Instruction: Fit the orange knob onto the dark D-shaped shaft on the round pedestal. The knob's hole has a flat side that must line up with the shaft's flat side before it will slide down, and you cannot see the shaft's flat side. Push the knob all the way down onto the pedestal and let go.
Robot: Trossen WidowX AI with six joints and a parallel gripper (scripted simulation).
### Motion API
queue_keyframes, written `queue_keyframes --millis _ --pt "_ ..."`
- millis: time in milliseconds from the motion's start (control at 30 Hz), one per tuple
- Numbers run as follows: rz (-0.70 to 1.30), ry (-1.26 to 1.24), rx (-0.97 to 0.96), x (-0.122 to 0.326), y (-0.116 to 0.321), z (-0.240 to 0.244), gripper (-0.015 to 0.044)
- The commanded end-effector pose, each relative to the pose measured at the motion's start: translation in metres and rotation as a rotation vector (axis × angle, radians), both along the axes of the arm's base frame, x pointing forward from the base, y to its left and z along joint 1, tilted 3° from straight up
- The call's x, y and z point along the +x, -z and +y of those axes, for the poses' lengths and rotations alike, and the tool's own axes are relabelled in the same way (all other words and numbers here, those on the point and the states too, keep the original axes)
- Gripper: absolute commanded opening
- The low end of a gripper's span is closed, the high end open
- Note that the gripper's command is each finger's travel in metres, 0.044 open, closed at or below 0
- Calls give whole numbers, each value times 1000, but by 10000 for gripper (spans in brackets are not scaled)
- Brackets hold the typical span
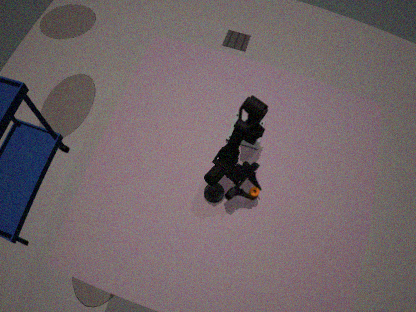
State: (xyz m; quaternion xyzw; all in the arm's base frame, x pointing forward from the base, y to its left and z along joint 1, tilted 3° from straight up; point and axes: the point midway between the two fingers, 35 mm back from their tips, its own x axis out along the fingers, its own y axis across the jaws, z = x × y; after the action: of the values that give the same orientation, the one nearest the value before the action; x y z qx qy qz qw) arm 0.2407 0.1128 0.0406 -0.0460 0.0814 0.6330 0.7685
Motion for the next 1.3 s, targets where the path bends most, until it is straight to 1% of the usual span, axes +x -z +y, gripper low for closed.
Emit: queue_keyframes --millis 0,500,733,1000,1067,1200,1267 --pt "1 0 3 0 0 0 260" --pt "1 0 3 0 0 0 260" --pt "1 0 3 0 0 0 440" --pt "1 0 3 0 -2 0 440" --pt "1 0 2 3 -15 -1 440" --pt "-1 0 0 5 -63 -3 440" --pt "-1 0 0 3 -78 -3 440"
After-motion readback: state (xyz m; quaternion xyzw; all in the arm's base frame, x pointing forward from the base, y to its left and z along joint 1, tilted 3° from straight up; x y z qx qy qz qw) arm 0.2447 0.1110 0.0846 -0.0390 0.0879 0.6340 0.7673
